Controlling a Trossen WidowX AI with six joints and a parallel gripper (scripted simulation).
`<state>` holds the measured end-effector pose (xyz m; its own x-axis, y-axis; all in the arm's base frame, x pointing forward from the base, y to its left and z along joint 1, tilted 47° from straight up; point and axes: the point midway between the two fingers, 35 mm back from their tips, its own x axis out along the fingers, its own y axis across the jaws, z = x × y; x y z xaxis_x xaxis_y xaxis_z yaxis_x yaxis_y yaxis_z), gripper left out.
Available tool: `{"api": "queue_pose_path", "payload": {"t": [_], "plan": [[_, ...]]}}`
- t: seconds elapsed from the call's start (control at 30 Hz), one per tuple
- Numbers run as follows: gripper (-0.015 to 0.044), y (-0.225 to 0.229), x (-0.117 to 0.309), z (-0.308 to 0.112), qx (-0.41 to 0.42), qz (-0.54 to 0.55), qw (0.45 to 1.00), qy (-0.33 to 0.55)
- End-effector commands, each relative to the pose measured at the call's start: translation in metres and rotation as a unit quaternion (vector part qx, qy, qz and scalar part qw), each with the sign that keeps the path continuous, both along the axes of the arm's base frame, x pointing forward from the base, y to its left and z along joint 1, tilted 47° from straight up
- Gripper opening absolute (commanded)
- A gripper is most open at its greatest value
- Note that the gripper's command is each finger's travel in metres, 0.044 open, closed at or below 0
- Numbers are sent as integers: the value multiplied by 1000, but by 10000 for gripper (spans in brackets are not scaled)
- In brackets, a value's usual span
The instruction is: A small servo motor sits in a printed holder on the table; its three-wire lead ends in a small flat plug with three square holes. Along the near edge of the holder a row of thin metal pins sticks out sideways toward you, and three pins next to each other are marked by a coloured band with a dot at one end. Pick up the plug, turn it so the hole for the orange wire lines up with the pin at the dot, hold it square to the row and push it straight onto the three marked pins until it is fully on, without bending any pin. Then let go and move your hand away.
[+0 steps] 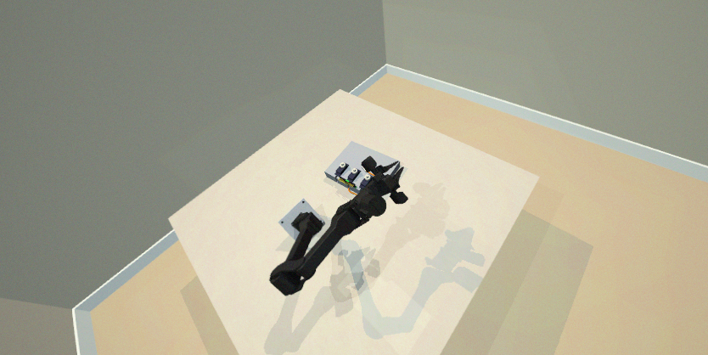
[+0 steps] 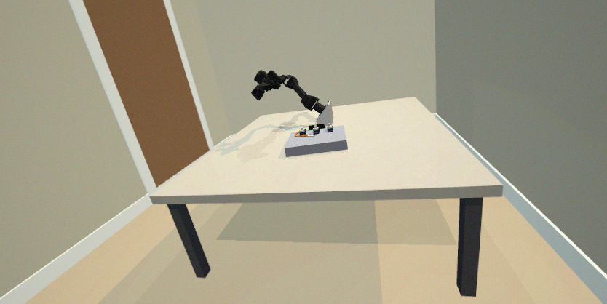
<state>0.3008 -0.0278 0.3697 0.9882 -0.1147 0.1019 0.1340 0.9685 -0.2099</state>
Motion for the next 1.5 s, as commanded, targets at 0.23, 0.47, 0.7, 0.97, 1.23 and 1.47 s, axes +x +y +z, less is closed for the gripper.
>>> {"api": "queue_pose_path", "payload": {"t": [0.23, 0.47, 0.7, 0.97, 1.23, 1.47], "plan": [[115, 25, 13, -38, 97, 60, 993, 13], [115, 25, 31, -58, 87, 44, 993, 68], [115, 22, 54, -84, 49, 14, 987, 153], [115, 19, 74, -117, -3, -13, 968, 251], [115, 16, 88, -150, -62, -32, 935, 347], [115, 14, 96, -179, -119, -41, 895, 427]]}}
